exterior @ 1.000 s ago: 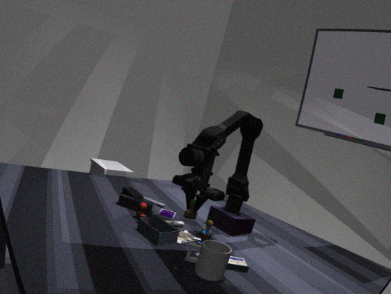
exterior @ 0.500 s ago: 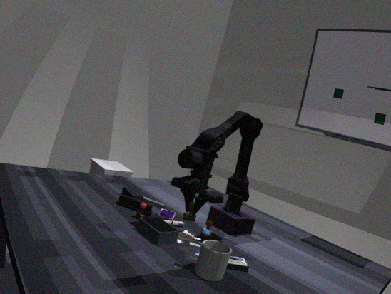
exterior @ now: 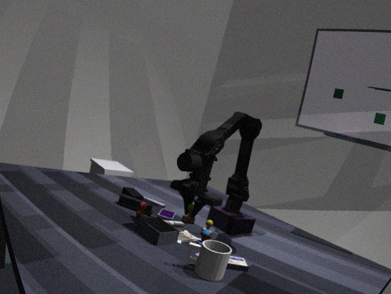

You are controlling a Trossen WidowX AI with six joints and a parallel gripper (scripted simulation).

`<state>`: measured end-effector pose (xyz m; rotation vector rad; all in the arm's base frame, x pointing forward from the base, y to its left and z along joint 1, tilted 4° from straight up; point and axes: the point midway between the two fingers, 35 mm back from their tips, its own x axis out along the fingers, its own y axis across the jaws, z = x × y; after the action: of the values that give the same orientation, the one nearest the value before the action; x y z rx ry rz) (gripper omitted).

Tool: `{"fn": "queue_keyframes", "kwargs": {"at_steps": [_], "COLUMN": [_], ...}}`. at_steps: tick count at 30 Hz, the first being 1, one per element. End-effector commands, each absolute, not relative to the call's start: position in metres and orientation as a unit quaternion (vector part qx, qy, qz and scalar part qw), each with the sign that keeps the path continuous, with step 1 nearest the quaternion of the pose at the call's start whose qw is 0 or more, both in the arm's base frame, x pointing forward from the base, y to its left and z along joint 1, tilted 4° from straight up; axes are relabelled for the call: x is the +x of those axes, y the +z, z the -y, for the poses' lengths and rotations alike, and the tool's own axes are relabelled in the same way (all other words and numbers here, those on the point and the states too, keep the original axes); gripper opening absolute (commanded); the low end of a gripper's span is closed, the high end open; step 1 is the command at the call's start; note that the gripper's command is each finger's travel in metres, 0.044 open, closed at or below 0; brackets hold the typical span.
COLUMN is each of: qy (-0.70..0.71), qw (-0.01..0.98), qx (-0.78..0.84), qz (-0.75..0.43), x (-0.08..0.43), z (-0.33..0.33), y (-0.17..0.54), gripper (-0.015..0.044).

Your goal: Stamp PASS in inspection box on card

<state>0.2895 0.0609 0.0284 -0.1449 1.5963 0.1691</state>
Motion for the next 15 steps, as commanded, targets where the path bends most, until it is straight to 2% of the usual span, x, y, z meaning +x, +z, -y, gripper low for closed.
{"fn": "queue_keyframes", "kwargs": {"at_steps": [1, 15], "qy": [0.08, 0.08], "qw": [0.691, 0.691], "qx": [-0.065, -0.065], "qz": [-0.716, -0.715], "x": [0.2879, 0.2876], "z": [-0.0615, -0.0615], "y": [0.0244, 0.015], "gripper": [0.0, 0.0]}}
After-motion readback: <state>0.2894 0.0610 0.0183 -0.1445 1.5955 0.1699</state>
